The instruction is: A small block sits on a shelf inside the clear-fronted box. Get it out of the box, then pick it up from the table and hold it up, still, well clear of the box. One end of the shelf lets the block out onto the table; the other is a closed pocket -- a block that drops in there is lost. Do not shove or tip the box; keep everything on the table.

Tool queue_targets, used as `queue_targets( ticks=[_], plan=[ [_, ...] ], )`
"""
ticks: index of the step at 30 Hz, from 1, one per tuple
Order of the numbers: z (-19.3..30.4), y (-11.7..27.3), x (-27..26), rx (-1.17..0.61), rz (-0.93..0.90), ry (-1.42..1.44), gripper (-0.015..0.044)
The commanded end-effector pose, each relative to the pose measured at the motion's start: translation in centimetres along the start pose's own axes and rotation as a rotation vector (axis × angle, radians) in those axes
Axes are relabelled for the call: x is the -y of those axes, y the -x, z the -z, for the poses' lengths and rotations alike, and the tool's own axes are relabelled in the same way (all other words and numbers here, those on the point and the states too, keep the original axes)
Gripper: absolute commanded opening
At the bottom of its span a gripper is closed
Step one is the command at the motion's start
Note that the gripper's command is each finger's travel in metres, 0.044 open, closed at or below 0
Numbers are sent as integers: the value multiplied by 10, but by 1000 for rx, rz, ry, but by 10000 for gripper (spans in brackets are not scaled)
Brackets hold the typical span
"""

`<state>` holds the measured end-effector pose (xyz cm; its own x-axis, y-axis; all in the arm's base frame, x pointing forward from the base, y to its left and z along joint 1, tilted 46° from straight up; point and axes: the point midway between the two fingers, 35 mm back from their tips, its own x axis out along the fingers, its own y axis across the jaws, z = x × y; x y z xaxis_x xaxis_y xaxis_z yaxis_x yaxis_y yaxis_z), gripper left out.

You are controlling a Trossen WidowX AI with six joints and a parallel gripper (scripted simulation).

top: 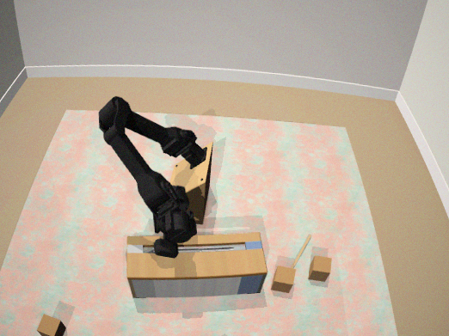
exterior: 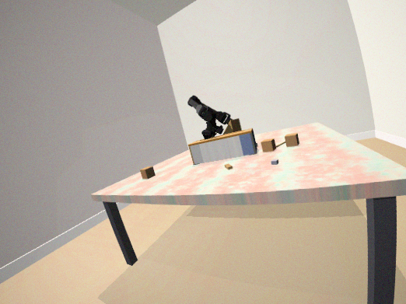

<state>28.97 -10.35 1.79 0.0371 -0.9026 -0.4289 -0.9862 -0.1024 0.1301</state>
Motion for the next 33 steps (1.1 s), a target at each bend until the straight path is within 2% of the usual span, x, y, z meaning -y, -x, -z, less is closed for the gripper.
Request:
queue_targets(
  ticks=[1,9,18,22,23,26,27,33],
  plan=[
    [7,-3,-1,-2,-4,0,400],
    [19,-6,-1,-2,-4,0,400],
    [35,52,0,3,-6,1,400],
    [33,50,2,1,3,5,400],
    [34,50,2,3,3,-15,374],
    [37,50,-2,38,3,-291,295],
    [38,49,-4,52,1,-411,285],
    [46,47,-12,142,-40,-1129,285]
  ],
)
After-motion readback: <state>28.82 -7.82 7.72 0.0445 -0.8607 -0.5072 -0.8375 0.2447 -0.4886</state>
